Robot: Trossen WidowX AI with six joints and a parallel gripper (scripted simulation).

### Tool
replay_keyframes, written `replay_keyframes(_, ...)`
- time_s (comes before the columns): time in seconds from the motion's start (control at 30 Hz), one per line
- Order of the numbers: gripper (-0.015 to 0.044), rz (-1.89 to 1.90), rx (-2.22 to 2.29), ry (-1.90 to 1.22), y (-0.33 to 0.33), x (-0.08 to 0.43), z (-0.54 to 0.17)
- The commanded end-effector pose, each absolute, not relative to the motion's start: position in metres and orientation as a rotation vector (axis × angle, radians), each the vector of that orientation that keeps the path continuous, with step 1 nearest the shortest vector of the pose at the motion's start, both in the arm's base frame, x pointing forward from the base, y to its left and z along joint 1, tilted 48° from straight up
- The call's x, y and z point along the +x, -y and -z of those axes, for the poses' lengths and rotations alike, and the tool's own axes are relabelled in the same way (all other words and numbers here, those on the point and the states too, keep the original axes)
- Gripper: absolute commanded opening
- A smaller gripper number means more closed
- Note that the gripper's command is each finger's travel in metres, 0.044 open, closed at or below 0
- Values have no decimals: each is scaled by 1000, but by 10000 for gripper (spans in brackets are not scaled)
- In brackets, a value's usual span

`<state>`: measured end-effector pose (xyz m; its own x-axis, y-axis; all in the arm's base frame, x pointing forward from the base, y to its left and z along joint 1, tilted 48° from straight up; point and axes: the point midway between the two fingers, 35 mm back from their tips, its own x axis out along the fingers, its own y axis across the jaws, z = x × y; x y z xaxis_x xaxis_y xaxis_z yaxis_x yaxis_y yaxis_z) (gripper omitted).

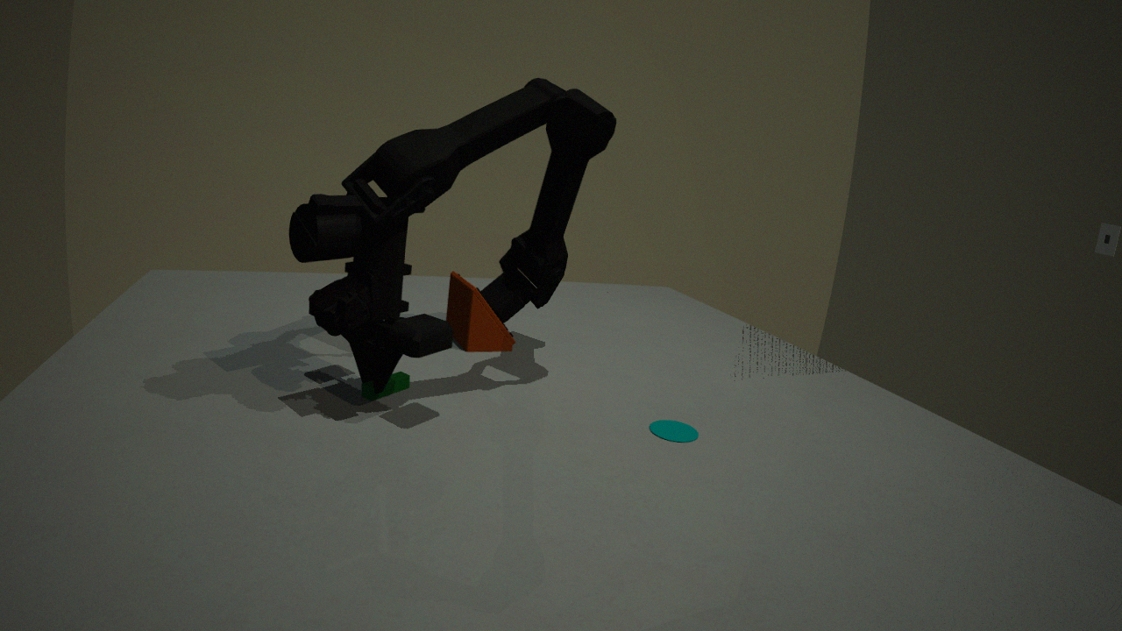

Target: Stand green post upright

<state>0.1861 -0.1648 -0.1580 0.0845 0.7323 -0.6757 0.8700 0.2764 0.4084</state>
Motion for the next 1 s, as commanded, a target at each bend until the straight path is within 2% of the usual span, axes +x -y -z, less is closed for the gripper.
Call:
replay_keyframes(0.0,23,204,1484,-1667,175,187,152)
replay_keyframes(0.97,23,208,1482,-1668,242,179,91)
